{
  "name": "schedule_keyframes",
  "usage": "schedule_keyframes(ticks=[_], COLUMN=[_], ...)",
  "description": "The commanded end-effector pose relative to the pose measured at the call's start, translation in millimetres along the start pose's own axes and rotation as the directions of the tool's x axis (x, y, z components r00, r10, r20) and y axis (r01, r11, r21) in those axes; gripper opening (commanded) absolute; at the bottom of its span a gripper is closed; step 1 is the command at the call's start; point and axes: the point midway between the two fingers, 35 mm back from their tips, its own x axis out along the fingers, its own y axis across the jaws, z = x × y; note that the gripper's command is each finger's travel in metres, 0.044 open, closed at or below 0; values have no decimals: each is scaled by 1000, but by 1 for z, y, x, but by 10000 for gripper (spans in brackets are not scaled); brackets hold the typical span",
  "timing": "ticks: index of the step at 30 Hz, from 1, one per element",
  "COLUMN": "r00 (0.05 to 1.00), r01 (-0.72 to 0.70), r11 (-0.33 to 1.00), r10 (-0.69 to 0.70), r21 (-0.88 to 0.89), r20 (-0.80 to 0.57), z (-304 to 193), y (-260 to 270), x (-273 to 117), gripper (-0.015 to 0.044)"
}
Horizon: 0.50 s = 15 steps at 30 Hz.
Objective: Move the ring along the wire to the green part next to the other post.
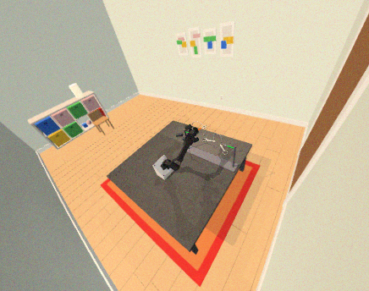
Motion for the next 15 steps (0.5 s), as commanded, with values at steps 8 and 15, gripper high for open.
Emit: schedule_keyframes(ticks=[8, 15], r00=[997, 994], r01=[70, 113], r11=[990, 974], r10=[-68, -108], r21=[-123, -197], r20=[19, 35], z=[0, 0], y=[-4, -7], x=[0, 1], gripper=[-150, -150])
